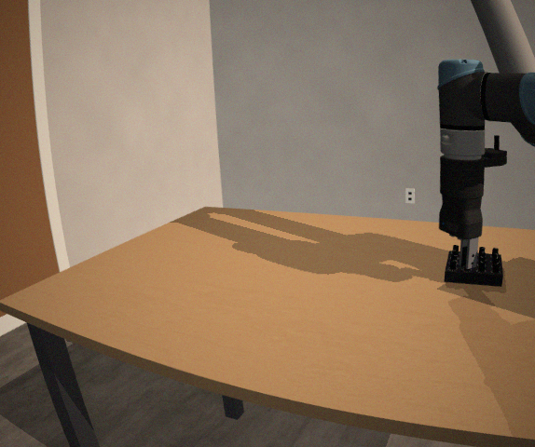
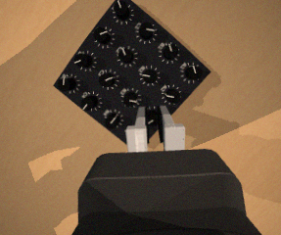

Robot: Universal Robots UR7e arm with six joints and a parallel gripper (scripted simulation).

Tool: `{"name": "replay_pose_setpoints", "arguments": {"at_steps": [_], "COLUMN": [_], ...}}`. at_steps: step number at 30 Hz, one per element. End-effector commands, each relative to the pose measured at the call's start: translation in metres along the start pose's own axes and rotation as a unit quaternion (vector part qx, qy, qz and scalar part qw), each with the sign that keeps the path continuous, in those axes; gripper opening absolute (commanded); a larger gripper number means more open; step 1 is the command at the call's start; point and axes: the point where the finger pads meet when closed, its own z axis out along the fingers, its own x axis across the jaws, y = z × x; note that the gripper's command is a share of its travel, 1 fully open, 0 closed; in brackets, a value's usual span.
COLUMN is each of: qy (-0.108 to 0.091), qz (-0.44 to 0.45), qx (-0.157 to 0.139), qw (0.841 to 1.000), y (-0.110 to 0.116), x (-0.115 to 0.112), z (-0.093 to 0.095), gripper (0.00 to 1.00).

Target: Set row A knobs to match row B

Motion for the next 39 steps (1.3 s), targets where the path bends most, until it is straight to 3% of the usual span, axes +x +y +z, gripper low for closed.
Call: {"name": "replay_pose_setpoints", "arguments": {"at_steps": [1,15,39], "qy": [-0.001,-0.001,-0.001], "qz": [-0.043,-0.174,-0.348], "qx": [-0.002,-0.002,-0.001], "qw": [0.999,0.985,0.937], "y": [0.0002,0.0002,0.0002], "x": [-0.0002,-0.0002,-0.0002], "z": [-0.0004,-0.0004,-0.0004], "gripper": [0.30,0.30,0.30]}}
